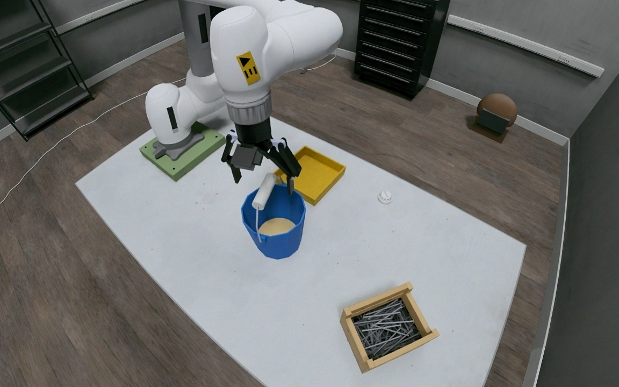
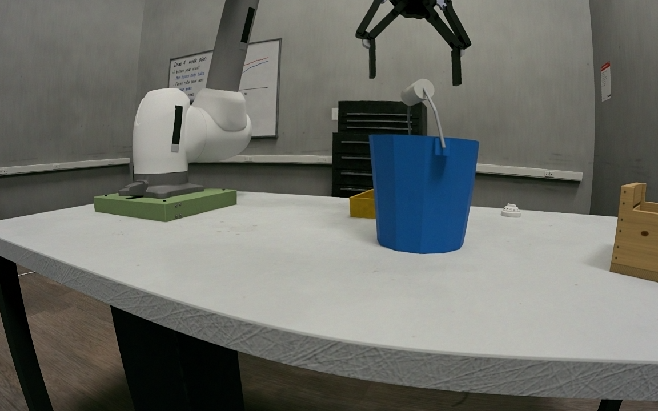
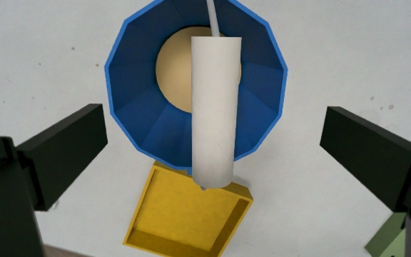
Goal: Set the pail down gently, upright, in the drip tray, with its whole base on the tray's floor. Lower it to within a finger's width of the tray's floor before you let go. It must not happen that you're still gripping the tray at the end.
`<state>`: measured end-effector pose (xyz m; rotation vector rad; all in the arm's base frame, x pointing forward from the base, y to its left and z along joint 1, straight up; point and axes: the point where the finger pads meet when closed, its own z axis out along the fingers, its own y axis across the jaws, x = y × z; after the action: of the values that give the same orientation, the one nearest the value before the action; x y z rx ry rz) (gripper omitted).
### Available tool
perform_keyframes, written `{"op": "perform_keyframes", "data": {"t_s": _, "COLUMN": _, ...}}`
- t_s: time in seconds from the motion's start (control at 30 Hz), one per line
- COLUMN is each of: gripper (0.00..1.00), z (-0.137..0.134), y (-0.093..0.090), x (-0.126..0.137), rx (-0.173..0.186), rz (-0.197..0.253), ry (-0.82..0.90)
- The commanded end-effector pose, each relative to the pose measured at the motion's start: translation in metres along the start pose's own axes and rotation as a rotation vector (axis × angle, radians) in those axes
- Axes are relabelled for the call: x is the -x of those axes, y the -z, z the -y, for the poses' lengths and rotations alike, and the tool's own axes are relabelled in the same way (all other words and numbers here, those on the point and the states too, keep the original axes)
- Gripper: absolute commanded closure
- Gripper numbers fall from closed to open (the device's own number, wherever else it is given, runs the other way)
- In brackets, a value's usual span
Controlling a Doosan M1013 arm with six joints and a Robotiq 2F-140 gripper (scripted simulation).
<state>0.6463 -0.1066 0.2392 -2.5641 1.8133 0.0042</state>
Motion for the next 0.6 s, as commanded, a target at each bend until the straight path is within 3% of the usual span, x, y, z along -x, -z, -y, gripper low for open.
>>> {"op": "perform_keyframes", "data": {"t_s": 0.0, "gripper": 0.0, "z": 0.0, "y": -0.007, "x": 0.0, "rx": -0.001, "rz": 0.0, "ry": 0.0}}
{"op": "perform_keyframes", "data": {"t_s": 0.57, "gripper": 0.0, "z": 0.0, "y": -0.029, "x": 0.0, "rx": -0.001, "rz": 0.0, "ry": 0.0}}
